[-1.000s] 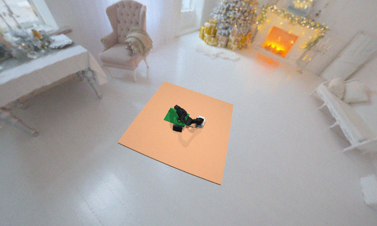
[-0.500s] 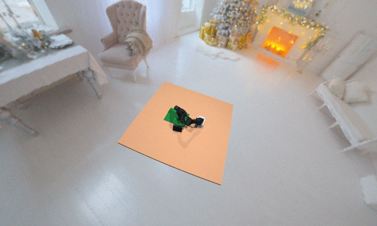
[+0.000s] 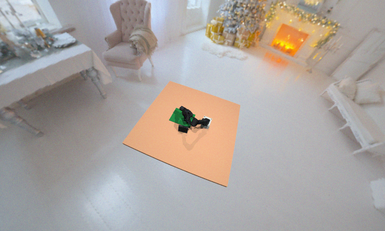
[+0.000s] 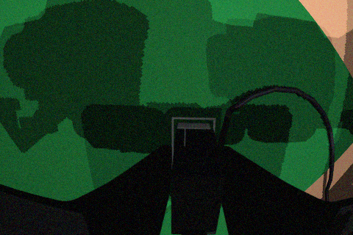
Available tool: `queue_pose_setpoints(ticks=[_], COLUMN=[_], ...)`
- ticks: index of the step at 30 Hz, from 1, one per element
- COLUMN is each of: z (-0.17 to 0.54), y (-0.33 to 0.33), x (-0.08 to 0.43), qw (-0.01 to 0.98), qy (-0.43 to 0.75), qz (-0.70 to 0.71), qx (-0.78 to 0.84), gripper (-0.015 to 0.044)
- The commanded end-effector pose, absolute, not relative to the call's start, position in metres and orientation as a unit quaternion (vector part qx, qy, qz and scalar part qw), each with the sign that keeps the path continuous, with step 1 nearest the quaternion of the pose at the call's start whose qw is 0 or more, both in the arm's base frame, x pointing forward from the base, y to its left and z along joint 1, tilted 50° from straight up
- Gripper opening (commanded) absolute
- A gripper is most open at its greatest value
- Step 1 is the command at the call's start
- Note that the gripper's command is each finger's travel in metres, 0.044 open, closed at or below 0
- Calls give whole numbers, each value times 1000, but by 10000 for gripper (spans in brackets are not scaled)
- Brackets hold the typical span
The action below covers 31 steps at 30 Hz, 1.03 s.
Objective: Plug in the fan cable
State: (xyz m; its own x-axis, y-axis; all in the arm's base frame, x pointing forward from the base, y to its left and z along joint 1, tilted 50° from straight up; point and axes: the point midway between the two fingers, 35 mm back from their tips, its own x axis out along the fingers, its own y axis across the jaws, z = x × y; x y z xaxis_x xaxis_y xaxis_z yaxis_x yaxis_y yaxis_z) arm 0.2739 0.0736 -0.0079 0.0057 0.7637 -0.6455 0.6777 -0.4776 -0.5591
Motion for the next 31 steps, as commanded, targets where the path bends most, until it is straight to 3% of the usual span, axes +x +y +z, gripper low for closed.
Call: queue_pose_setpoints(ticks=[1,3,11,20,27,31], z=[-8,-8,26,25,-34,-40], y=[74,74,33,29,-23,-26], x=[274,274,274,273,201,191], qw=[44,44,43,43,40,42], qy=[-509,-509,-508,-508,-505,-507], qz=[487,487,489,489,493,491], qx=[-708,-708,-707,-708,-707,-707], gripper=[210,260,260,260,260,260])
